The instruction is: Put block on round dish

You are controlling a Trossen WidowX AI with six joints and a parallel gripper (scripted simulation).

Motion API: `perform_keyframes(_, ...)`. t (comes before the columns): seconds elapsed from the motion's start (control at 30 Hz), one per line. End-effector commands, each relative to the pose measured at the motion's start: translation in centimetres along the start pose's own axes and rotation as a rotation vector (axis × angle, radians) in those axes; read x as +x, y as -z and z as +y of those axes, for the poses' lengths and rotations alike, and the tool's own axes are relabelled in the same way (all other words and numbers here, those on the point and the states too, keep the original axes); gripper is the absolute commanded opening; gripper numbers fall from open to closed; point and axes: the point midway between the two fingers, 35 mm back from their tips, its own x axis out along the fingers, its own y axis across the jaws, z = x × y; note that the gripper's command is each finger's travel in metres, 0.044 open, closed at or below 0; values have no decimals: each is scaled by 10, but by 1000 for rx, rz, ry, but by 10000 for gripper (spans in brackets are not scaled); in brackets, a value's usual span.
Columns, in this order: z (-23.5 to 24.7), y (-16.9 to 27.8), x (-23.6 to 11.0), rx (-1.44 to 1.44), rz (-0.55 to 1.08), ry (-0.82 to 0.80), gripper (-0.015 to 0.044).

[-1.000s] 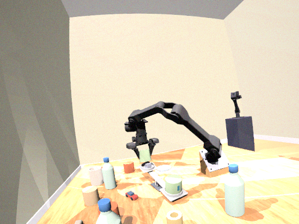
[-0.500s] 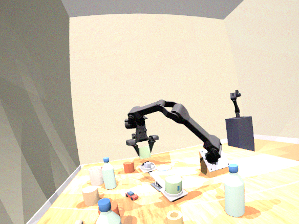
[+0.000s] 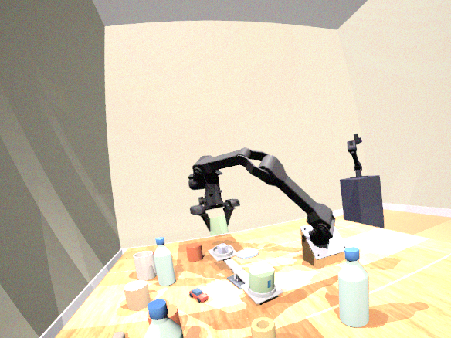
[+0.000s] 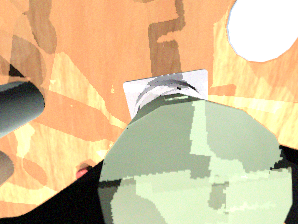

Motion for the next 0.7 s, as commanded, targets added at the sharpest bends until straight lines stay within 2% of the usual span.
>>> perform_keyframes(0.0,-2,-1,-8,-3,-7,-5,0)
perform_keyframes(0.67,-1,1,-4,0,0,0,0)
